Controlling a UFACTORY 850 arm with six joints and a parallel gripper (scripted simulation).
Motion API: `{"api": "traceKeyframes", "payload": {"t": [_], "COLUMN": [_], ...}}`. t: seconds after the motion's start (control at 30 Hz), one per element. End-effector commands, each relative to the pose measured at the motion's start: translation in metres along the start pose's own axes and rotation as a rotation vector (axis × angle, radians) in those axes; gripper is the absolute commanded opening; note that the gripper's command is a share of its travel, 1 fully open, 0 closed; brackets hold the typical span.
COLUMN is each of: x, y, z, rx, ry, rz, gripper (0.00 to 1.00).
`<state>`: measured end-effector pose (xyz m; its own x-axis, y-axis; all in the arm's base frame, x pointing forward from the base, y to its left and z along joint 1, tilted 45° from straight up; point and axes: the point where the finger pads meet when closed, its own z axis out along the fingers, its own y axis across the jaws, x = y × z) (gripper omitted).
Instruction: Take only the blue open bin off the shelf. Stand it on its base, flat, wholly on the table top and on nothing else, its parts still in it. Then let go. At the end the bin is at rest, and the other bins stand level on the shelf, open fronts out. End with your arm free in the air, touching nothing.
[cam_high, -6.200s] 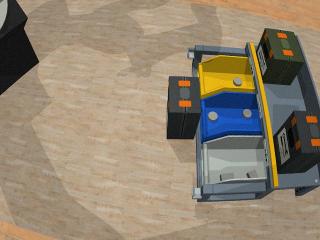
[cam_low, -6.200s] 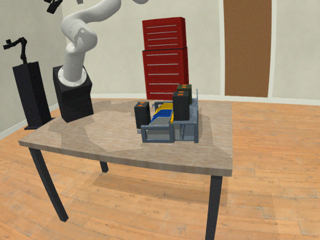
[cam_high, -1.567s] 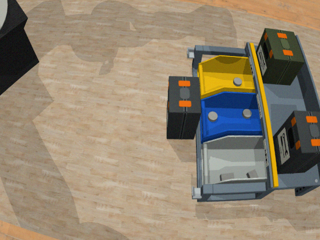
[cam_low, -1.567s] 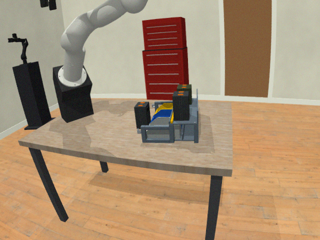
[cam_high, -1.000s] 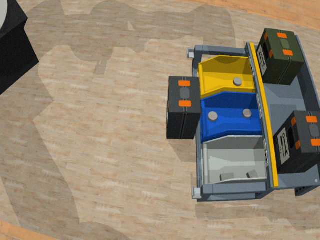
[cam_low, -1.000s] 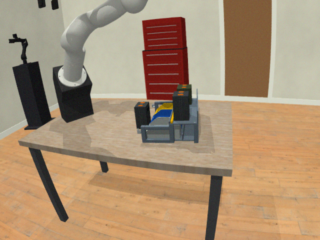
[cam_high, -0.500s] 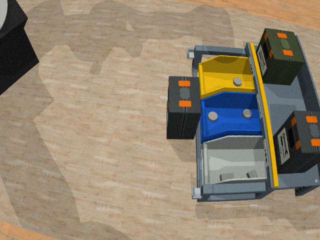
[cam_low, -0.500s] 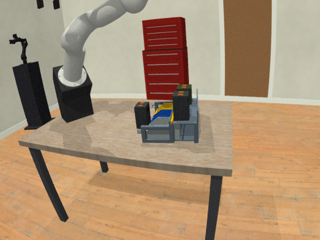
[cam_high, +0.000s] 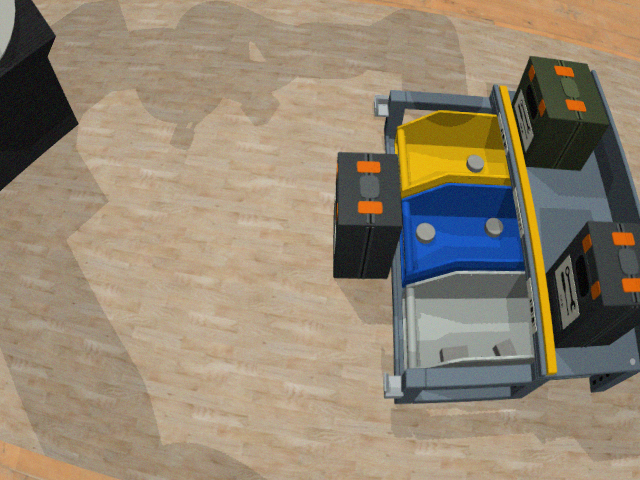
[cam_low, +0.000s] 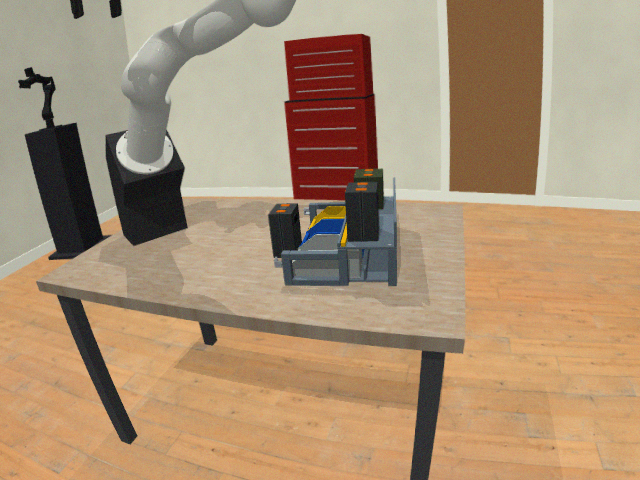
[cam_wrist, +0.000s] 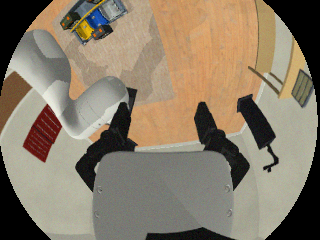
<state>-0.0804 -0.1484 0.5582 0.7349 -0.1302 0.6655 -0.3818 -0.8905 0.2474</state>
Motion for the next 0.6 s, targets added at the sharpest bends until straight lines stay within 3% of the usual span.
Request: {"api": "traceKeyframes", "payload": {"t": [0.0,0.43,0.57], "x": [0.0,0.0,0.0], "y": [0.0002,0.0002,0.0002], "z": [-0.0003,-0.0003,-0.0003], "rx": [0.0,0.0,0.0], "ry": [-0.001,-0.001,-0.001], "rz": [0.189,0.241,0.447], "gripper": [1.0,1.0,1.0]}}
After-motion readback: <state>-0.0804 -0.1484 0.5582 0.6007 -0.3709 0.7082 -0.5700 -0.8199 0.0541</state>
